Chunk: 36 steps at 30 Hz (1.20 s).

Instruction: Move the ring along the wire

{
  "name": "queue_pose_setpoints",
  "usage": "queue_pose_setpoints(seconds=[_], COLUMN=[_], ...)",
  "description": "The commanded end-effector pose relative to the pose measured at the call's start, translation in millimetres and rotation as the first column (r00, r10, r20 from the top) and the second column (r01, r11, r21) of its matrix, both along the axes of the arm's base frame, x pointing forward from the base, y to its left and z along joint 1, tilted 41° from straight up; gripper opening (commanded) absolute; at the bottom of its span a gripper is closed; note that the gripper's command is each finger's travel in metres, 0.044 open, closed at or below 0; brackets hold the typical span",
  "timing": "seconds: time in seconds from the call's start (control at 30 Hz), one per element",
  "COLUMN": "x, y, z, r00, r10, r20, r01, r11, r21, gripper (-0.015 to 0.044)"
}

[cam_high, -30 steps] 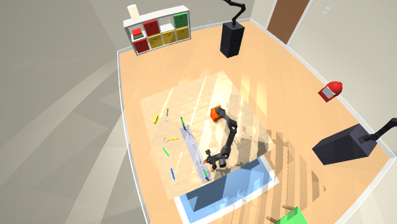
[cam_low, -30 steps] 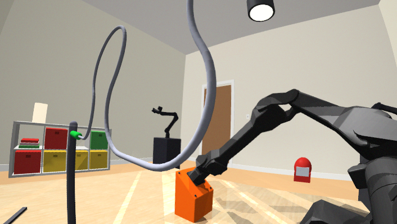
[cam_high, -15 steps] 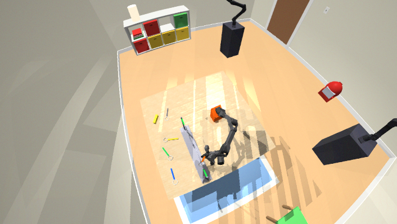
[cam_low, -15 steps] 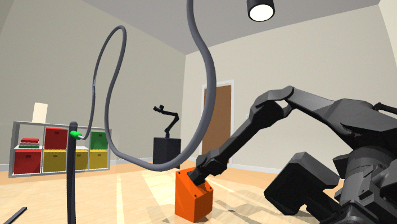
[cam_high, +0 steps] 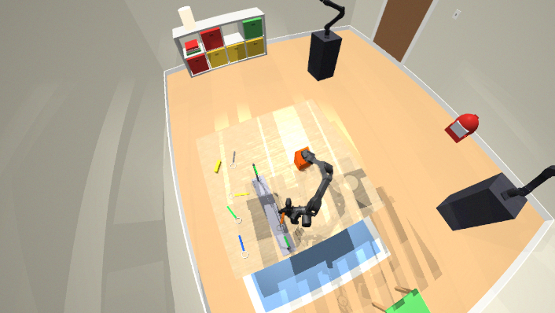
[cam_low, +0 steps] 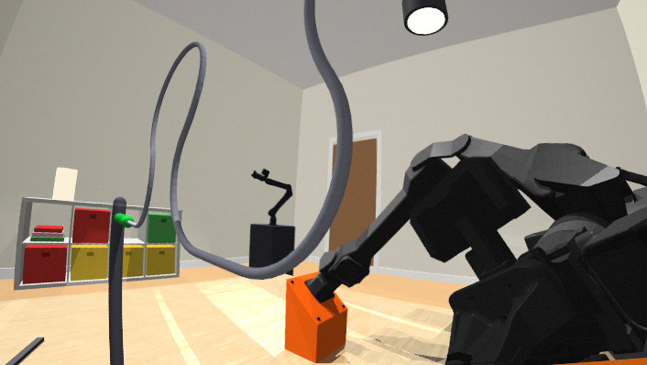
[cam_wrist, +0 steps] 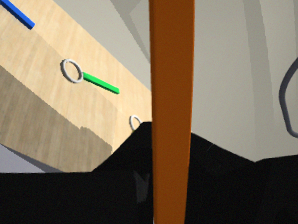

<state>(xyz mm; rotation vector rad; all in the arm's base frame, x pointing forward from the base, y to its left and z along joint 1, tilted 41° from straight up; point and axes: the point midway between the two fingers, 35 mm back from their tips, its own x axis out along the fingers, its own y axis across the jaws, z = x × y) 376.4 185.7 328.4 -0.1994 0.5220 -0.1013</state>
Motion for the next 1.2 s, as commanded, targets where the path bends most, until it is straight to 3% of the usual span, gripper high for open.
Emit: queue_pose_setpoints(seconds=[0.0,0.57,1.17], x=[-1.3,-3.9,-5.2], y=[-16.2,-66.2,-91.9], z=[4.1,31.9,60.0], r00=[1.000,1.000,0.999], r10=[-0.005,-0.005,-0.009], r20=[-0.003,-0.023,-0.037], r01=[0.005,-0.006,-0.018], r11=[0.995,0.888,0.749], r21=[-0.096,-0.460,-0.662], gripper=[-0.0150,-0.0150,-0.0150])
